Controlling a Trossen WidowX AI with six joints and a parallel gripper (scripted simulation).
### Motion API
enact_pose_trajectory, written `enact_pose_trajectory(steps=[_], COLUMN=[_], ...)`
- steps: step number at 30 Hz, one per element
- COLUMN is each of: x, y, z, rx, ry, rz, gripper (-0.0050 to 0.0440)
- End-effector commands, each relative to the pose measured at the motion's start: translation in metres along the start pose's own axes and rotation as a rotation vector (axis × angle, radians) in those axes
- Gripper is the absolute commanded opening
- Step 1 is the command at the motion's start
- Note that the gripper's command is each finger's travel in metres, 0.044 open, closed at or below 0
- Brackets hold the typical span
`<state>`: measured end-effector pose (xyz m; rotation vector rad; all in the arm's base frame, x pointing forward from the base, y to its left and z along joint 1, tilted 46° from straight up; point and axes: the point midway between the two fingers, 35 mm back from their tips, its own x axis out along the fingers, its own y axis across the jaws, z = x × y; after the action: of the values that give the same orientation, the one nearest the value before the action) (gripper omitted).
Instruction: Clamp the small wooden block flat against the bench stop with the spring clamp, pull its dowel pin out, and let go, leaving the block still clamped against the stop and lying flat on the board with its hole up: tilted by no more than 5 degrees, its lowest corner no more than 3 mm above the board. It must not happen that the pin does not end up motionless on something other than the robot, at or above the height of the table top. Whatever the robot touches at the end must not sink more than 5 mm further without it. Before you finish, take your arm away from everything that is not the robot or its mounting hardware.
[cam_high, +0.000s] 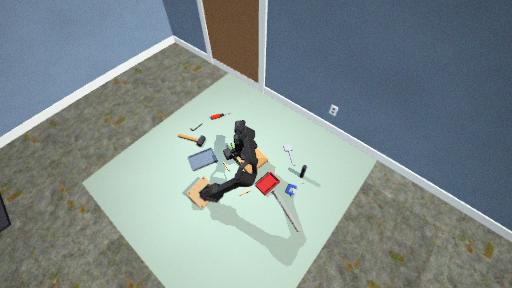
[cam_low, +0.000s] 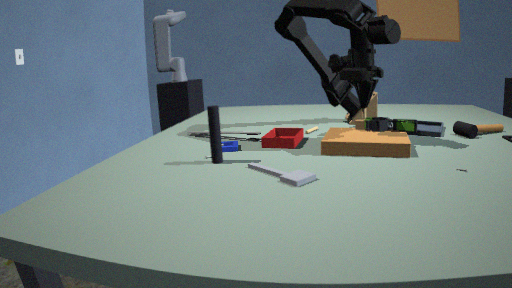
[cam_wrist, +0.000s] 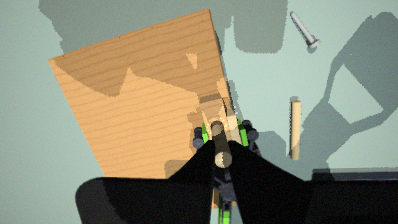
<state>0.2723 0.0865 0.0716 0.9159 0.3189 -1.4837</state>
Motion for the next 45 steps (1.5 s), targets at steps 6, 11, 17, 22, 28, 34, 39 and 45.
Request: enact_pose_trajectory(steps=[6, 11, 17, 22, 28, 34, 39, 45], x=[-0.001, -0.002, -0.003, -0.002, -0.003, -0.006, -0.008, -0.009], y=[0.0, 0.0, 0.0, 0.0, 0.002, 0.006, 0.01, 0.013], z=[0.0, 0.0, 0.0, 0.0, 0.003, 0.01, 0.016, 0.021], rx=[0.002, 0.002, 0.002, 0.0, -0.004, -0.012, -0.019, -0.025], ry=[0.0, 0.0, 0.0, 0.0, 0.002, 0.006, 0.01, 0.012], rz=[-0.003, -0.003, -0.003, 0.0, 0.001, 0.004, 0.007, 0.009], gripper=[0.0, 0.0, 0.0, 0.0, 0.0, 0.0, 0.0, 0.0])
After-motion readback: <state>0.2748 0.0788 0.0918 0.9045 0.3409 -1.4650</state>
